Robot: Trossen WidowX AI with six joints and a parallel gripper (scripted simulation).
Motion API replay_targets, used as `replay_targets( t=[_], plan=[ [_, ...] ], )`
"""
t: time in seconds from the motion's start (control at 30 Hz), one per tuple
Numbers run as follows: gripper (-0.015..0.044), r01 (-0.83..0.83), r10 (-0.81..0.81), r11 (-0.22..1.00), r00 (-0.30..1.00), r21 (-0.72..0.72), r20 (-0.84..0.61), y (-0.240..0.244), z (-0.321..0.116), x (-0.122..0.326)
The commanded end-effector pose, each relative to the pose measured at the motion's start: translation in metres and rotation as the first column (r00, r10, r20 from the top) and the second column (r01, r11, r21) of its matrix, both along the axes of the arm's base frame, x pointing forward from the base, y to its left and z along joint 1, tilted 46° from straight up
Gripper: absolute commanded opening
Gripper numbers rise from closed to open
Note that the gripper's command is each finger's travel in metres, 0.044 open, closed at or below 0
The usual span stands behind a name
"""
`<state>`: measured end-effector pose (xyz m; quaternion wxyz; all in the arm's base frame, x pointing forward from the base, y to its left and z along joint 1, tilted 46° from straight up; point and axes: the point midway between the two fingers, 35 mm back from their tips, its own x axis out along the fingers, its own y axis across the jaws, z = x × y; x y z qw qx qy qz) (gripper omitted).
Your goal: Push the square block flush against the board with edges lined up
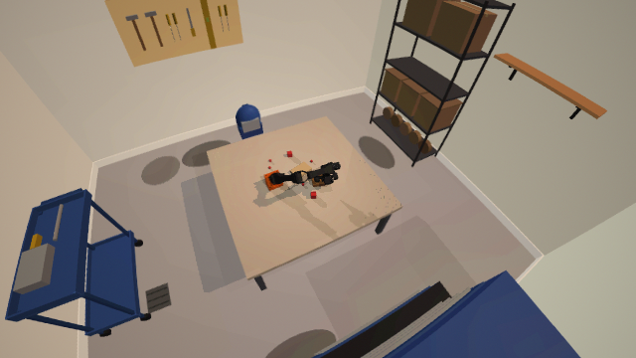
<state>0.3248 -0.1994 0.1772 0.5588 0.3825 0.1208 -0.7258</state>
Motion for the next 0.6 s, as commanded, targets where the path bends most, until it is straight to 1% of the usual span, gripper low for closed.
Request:
replay_targets(
  t=[0.0, 0.07, 0.57],
  plan=[
    [0.0000, 0.015, -0.015, 1.000, 1.000, 0.004, 0.003, -0.028, -0.025, -0.008],
    [0.0000, 0.016, -0.016, 1.000, 1.000, 0.003, 0.004, -0.037, -0.033, -0.010],
    [0.0000, 0.016, -0.016, 1.000, 1.000, 0.005, 0.004, -0.029, -0.043, -0.003]
  ],
)
